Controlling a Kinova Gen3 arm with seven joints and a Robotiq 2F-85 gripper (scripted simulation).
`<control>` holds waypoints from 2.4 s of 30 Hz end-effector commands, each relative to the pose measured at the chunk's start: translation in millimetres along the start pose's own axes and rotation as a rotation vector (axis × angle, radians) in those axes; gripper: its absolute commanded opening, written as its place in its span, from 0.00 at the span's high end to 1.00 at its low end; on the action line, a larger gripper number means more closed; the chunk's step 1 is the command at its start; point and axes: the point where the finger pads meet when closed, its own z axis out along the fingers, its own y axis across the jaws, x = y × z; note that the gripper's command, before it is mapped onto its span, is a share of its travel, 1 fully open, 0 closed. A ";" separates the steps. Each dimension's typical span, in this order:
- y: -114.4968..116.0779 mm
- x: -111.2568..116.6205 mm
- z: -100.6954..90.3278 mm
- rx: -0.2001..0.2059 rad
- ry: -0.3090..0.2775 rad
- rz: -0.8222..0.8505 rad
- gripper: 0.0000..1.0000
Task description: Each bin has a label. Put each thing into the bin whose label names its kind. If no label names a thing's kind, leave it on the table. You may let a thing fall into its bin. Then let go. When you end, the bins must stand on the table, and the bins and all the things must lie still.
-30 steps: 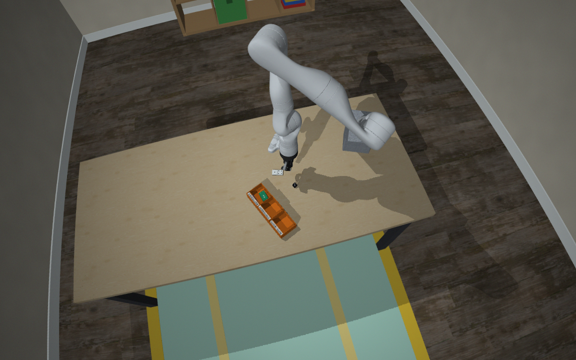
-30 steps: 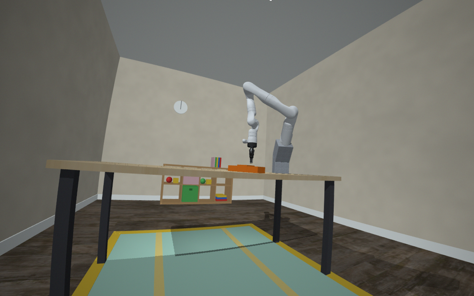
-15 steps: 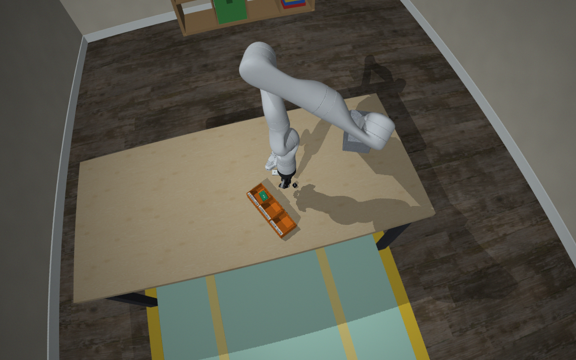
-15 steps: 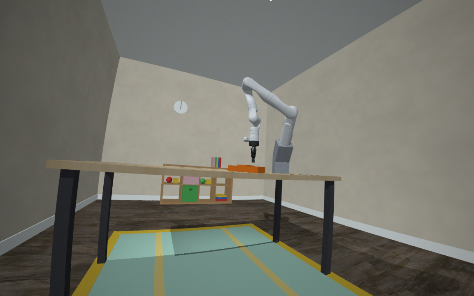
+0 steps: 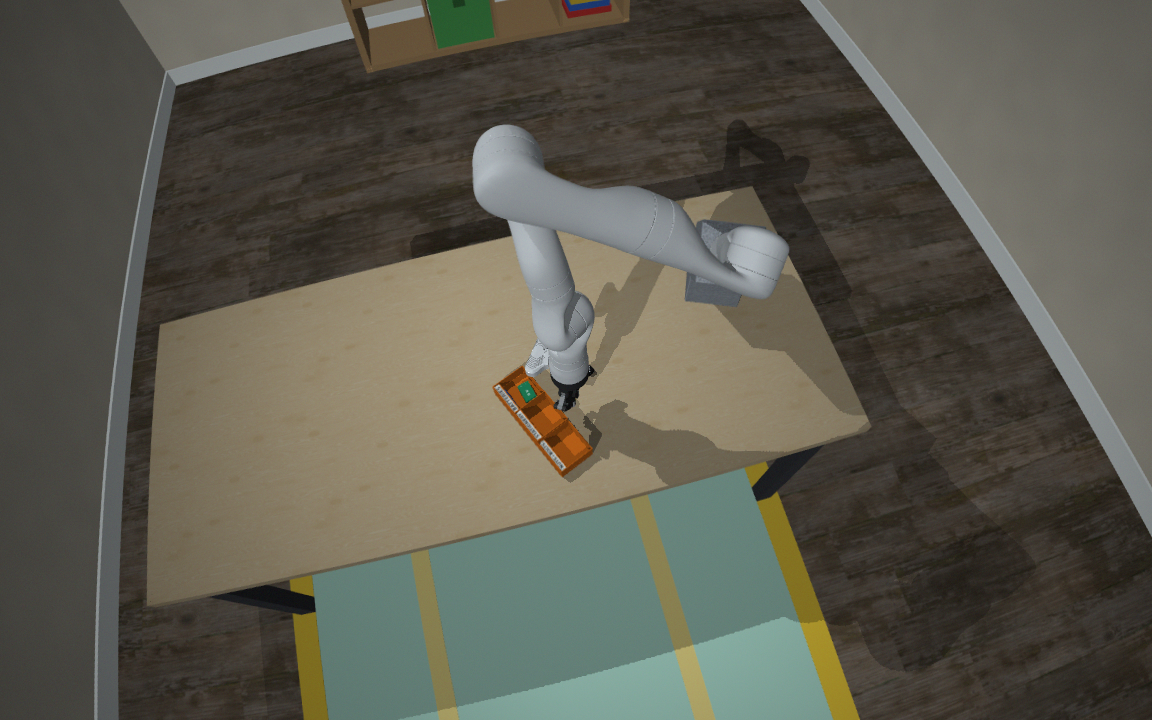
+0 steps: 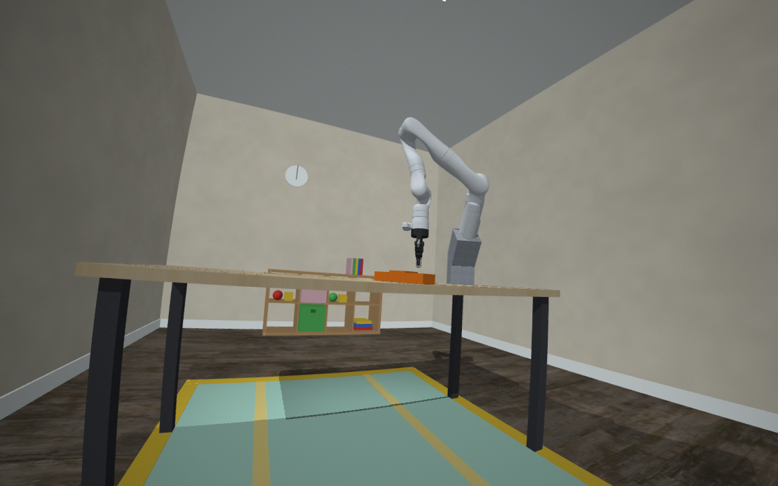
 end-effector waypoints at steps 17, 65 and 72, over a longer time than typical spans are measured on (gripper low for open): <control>-84.2 -20.2 0.2 -0.010 0.003 -0.818 0.87; -84.6 -20.4 44.2 -0.010 0.003 -1.020 0.87; -84.3 -21.1 51.6 -0.010 0.003 -1.020 0.87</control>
